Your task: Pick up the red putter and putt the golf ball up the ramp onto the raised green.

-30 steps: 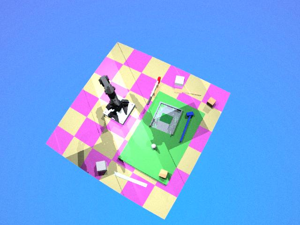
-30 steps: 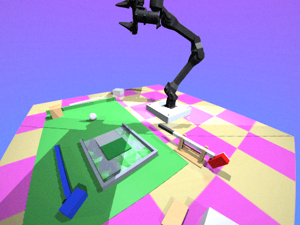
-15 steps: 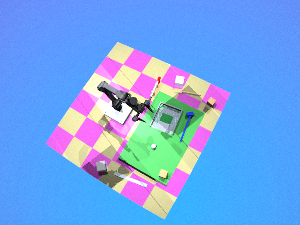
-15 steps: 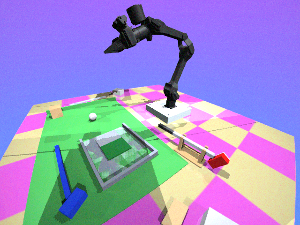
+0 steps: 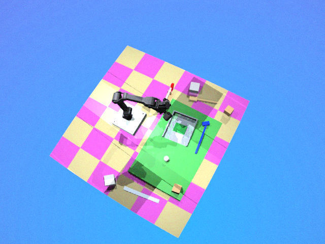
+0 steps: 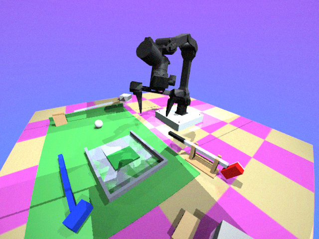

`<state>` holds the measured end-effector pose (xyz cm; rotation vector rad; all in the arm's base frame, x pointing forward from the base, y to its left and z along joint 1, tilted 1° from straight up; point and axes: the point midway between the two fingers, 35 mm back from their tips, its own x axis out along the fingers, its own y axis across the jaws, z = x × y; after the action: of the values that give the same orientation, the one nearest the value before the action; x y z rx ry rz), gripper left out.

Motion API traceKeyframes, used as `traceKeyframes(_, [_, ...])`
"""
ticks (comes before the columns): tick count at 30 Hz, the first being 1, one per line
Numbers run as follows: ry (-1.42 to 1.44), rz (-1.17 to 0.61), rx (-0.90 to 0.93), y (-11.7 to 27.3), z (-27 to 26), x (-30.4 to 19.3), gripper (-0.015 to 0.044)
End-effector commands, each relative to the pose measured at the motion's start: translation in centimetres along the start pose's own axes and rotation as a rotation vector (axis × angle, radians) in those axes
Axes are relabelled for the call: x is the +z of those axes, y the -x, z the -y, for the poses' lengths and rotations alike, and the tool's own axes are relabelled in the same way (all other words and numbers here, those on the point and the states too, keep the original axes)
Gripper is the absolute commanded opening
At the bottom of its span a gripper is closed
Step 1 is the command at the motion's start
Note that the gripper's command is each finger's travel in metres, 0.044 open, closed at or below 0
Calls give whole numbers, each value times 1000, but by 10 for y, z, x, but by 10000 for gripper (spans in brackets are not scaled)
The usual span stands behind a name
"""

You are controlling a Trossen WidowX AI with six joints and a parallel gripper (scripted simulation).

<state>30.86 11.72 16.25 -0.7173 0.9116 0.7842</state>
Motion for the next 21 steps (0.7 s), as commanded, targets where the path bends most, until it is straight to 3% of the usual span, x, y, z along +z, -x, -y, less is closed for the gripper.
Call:
traceKeyframes(1, [330, -83, 231, -33, -64, -8, 440])
traceKeyframes(5, [520, -115, 363, -45, -98, -17, 440])
traceKeyframes(21, [520, -115, 363, -65, -99, -28, 440])
